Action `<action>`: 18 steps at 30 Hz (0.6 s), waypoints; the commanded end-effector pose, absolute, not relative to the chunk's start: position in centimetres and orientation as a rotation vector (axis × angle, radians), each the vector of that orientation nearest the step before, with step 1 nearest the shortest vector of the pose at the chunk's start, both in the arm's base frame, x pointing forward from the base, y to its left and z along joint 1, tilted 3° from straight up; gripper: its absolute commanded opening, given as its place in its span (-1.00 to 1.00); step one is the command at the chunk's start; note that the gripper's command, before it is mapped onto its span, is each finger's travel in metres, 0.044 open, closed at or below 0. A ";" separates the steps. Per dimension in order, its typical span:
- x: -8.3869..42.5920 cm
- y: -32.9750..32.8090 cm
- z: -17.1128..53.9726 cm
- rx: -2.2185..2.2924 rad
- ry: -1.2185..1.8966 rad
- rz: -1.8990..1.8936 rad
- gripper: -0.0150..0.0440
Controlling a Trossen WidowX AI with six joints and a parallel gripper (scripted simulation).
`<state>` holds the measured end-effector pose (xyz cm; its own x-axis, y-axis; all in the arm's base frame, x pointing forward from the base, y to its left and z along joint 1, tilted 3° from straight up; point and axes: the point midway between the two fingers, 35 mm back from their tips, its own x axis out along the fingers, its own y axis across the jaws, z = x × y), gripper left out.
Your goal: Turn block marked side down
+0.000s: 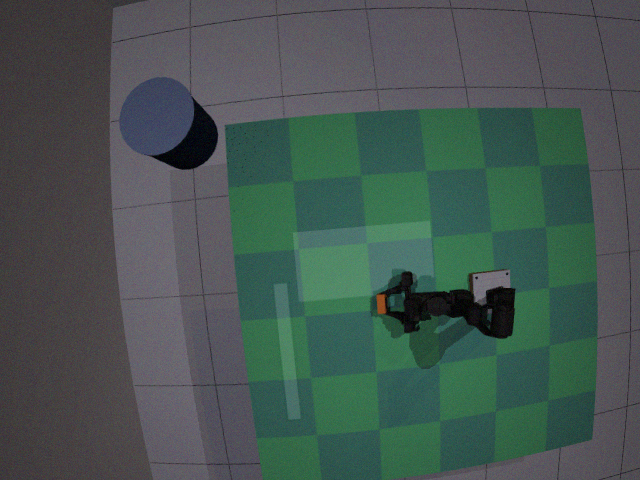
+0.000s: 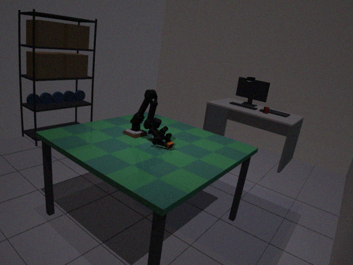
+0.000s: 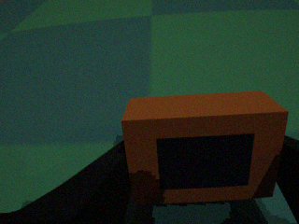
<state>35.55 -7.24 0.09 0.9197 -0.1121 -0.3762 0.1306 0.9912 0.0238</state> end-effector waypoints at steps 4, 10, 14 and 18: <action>35.6 -7.2 0.2 0.052 0.379 -0.121 -0.22; 35.6 -7.2 0.2 0.052 0.379 -0.121 0.31; 35.6 -7.2 0.2 0.052 0.379 -0.121 0.67; 35.6 -7.2 0.2 0.052 0.379 -0.121 1.00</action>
